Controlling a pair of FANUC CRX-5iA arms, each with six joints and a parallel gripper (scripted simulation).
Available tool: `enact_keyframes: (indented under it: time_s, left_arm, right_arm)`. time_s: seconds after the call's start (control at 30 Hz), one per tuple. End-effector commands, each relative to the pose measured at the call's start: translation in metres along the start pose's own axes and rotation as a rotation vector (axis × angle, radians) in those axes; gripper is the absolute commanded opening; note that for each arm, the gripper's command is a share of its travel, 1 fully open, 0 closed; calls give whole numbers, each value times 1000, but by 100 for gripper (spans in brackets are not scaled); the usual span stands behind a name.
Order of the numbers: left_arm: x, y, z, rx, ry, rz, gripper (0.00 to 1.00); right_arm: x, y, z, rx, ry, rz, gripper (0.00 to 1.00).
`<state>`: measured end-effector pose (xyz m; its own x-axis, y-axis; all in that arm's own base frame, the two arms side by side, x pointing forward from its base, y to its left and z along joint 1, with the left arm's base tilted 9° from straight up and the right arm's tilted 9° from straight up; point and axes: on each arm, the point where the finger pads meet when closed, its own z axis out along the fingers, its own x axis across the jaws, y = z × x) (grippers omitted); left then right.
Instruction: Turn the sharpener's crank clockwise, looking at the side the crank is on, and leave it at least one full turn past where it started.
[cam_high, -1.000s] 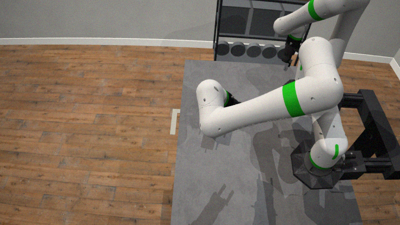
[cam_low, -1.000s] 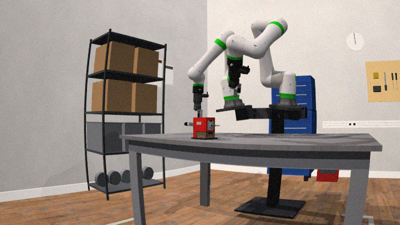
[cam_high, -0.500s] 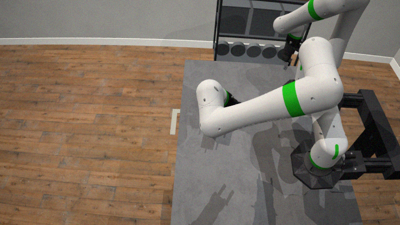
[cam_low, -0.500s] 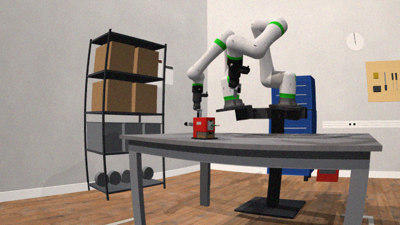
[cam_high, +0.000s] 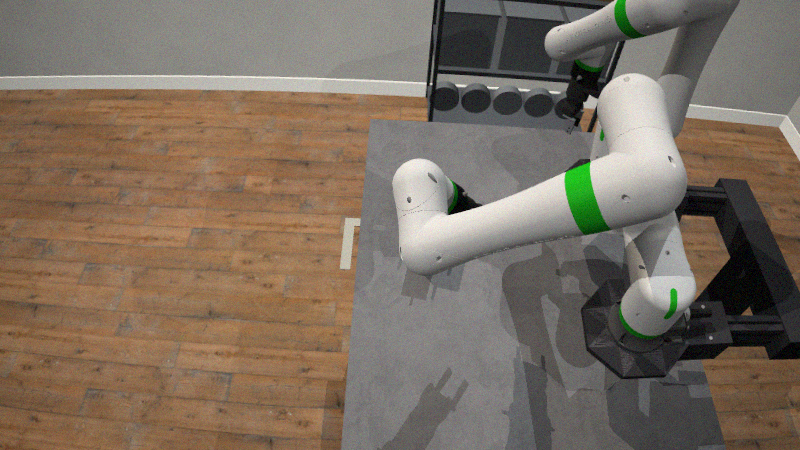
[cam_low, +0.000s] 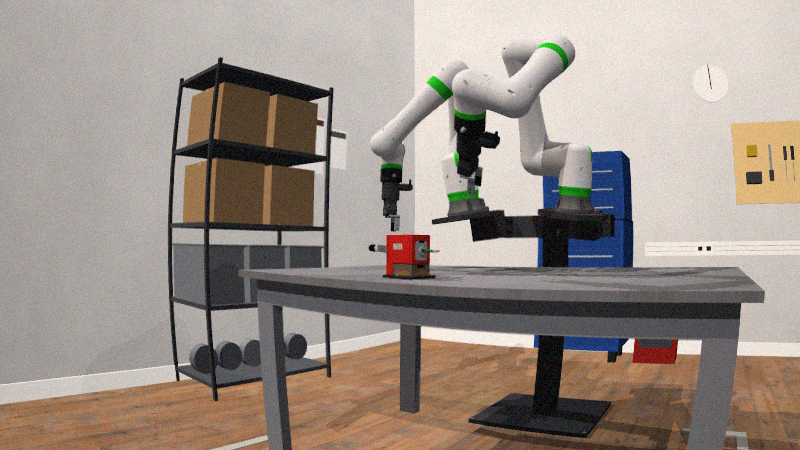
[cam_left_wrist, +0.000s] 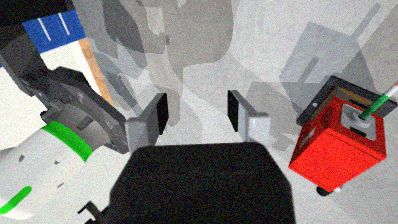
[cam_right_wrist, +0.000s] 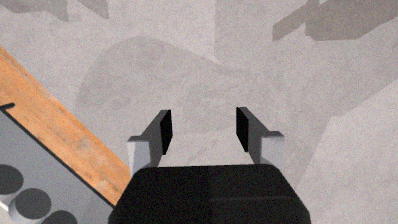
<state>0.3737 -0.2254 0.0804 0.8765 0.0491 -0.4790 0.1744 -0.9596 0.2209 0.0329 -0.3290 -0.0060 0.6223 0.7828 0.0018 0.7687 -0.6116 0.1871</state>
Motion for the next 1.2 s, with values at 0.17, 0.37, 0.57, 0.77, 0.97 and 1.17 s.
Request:
enact_keyframes:
  time_s: [0.17,0.37,0.57,0.77,0.97,1.17]
  left_arm:
    - [0,1,-1,-1,2,1,100]
    - [0,1,-1,-1,2,1,100]
    - [0,1,-1,-1,2,1,100]
    - [0,1,-1,-1,2,1,100]
    - [0,1,-1,-1,2,1,100]
    - [0,1,-1,-1,2,1,100]
  right_arm:
    - [-9,15,-16,2,-3,47,100]
    - [-18,27,-31,4,-5,93,100]
    - [-24,36,-43,6,-7,128,100]
    - [-35,50,-63,10,-12,186,100]
    - [-44,62,-82,13,-16,239,100]
    - [-54,73,-103,16,-22,295,100]
